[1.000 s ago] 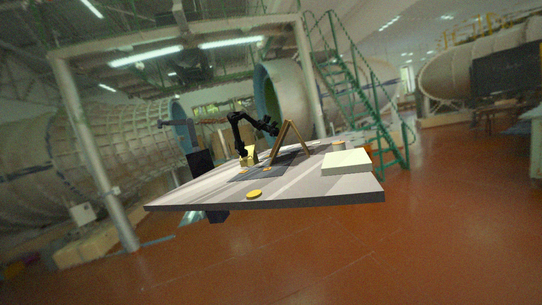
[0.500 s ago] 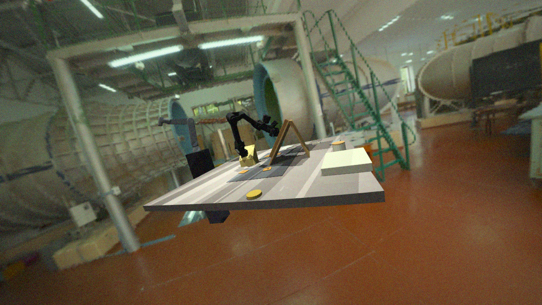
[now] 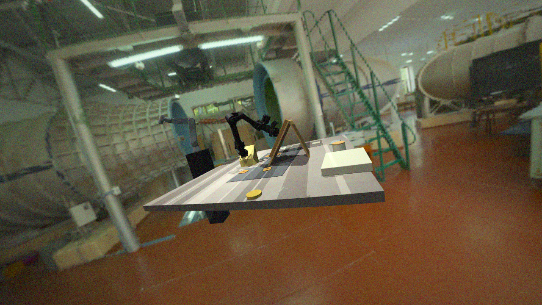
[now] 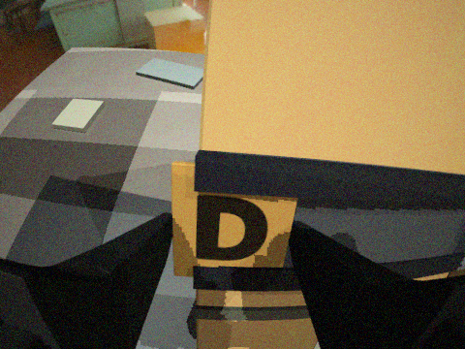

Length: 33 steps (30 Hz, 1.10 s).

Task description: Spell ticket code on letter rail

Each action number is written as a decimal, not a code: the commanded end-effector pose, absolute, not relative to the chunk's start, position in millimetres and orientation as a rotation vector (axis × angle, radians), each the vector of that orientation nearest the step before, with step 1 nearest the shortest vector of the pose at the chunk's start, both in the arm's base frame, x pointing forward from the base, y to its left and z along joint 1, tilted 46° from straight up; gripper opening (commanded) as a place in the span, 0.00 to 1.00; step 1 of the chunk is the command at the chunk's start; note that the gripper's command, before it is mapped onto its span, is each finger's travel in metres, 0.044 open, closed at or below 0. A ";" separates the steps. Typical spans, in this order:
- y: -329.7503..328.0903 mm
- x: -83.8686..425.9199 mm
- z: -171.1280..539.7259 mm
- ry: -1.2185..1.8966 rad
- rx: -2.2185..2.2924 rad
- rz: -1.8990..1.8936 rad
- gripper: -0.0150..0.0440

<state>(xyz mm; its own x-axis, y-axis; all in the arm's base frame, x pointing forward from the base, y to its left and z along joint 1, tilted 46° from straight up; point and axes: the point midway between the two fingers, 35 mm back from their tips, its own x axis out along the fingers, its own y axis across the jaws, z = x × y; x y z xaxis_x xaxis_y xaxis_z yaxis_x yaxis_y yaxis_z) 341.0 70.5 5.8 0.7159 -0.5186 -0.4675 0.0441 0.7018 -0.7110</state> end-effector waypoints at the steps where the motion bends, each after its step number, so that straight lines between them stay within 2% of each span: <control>1: 70.3 340.9 6.5 0.713 -0.735 -0.337 0.25; 33: 57.9 340.1 19.3 0.713 -0.736 -0.337 0.25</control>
